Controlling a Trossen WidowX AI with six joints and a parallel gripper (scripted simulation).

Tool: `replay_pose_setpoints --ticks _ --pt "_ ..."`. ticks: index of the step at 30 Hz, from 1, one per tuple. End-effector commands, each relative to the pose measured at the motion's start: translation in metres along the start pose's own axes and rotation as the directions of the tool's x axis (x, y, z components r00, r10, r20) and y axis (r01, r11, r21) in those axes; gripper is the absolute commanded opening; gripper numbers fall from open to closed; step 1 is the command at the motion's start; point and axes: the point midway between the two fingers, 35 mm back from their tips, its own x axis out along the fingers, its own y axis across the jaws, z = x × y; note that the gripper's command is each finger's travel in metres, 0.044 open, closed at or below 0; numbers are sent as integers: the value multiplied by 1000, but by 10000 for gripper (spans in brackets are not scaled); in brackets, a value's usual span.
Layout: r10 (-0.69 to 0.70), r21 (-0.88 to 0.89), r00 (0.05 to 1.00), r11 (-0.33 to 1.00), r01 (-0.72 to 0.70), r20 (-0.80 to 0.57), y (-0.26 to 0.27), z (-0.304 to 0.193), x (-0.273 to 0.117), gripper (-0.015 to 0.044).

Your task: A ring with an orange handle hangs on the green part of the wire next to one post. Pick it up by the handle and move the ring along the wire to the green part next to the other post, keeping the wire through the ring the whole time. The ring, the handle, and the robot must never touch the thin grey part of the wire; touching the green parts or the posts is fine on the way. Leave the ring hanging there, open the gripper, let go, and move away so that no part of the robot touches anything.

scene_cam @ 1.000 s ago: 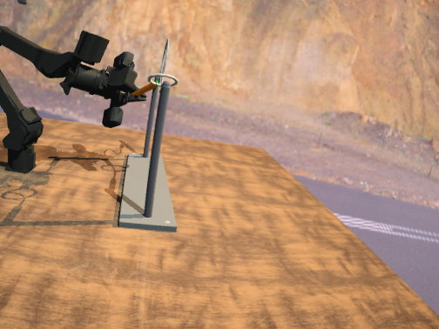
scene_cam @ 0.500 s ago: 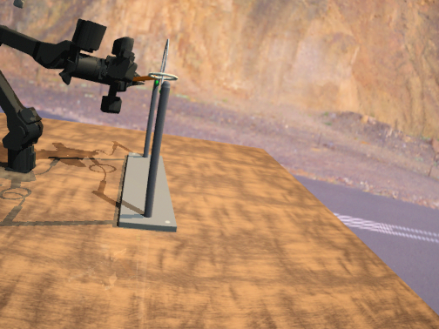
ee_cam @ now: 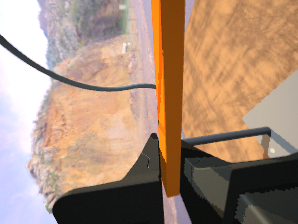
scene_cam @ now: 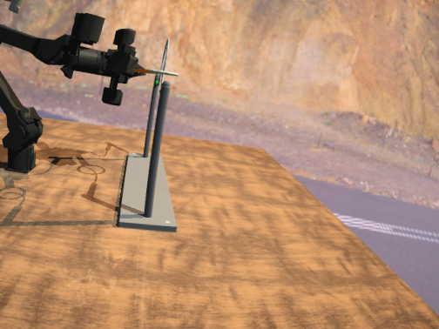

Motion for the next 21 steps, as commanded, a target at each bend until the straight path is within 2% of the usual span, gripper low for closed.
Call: replay_pose_setpoints --ticks 1,11,21 --pt "18 12 1000 1000 -18 -5 9 0 -1 -150" --pt "22 36 1000 999 -22 -6 20 1 -2 -150" --pt "-30 -21 1000 999 30 -3 22 2 -3 -150"
